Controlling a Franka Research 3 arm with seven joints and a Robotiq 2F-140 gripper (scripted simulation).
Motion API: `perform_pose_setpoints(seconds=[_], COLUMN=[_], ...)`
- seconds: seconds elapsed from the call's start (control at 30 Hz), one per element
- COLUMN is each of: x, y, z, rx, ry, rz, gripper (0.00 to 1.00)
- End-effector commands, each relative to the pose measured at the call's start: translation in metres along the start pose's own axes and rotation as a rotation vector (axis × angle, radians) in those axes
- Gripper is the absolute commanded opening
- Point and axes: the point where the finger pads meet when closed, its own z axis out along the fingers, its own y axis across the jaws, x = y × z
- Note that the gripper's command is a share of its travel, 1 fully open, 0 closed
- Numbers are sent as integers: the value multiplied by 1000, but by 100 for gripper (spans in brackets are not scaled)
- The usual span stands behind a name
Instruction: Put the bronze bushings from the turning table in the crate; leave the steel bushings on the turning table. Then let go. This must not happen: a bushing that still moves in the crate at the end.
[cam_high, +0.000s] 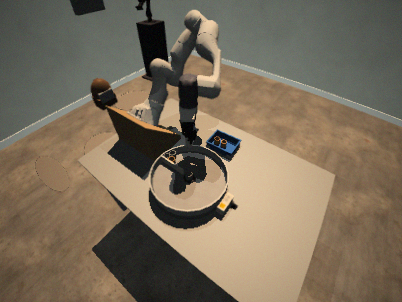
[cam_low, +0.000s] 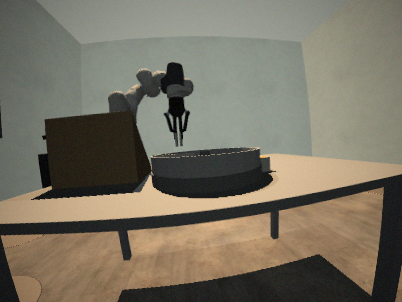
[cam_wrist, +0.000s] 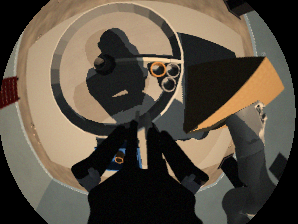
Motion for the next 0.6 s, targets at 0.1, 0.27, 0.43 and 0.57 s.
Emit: perform_pose_setpoints(seconds=[0.1, 0.27, 0.43, 0.57], x=[42, 110, 114, 114], y=[1, 9, 10, 10], z=[1, 3, 3, 3], rx=[10, 10, 10, 10], ry=[-23, -23, -23, -23], rz=[-164, -164, -164, -164], gripper=[10, 10, 10, 10])
